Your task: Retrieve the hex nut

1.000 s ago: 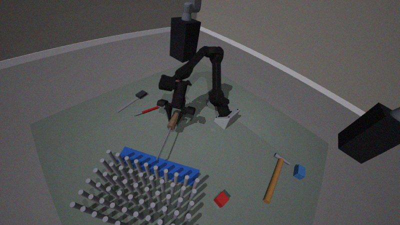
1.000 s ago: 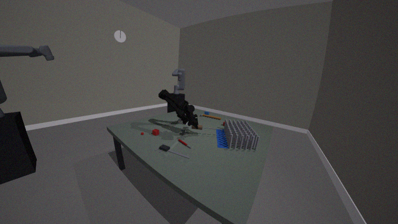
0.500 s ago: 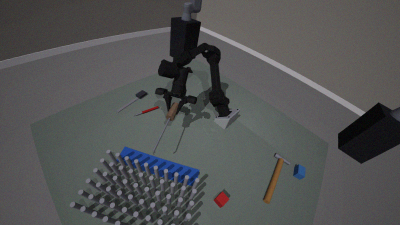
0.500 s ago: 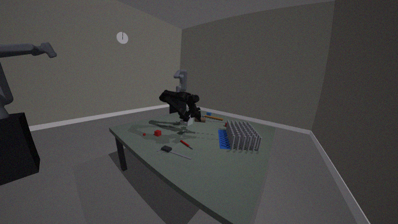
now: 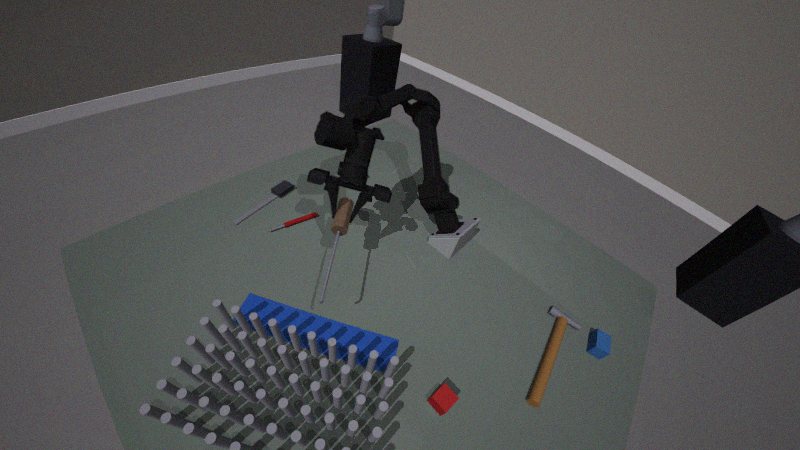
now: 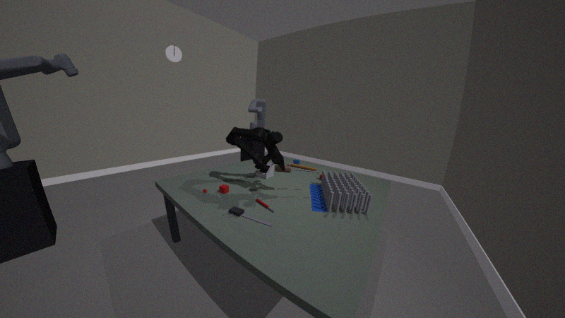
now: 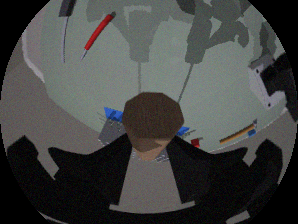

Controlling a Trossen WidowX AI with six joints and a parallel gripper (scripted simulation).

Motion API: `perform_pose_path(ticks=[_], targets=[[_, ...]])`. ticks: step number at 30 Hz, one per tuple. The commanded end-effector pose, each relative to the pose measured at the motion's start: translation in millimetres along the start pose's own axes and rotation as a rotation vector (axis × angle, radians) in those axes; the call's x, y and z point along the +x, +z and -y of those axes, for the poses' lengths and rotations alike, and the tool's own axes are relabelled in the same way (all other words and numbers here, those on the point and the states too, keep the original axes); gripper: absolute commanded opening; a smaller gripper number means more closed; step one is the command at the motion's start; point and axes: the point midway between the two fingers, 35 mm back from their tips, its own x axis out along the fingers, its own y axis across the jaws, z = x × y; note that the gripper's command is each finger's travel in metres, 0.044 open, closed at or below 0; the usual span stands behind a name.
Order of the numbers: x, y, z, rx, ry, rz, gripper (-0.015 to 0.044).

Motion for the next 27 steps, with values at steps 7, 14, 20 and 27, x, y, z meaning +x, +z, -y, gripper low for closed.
perform_pose_path(ticks=[7, 14, 20, 27], targets=[[-8, 7, -17, -0.306, 0.032, 0.045, 0.0], [-14, 12, -27, -0.508, 0.044, 0.083, 0.0], [-18, 17, -35, -0.682, 0.048, 0.119, 0.0], [-24, 23, -44, -0.884, 0.044, 0.164, 0.0]])
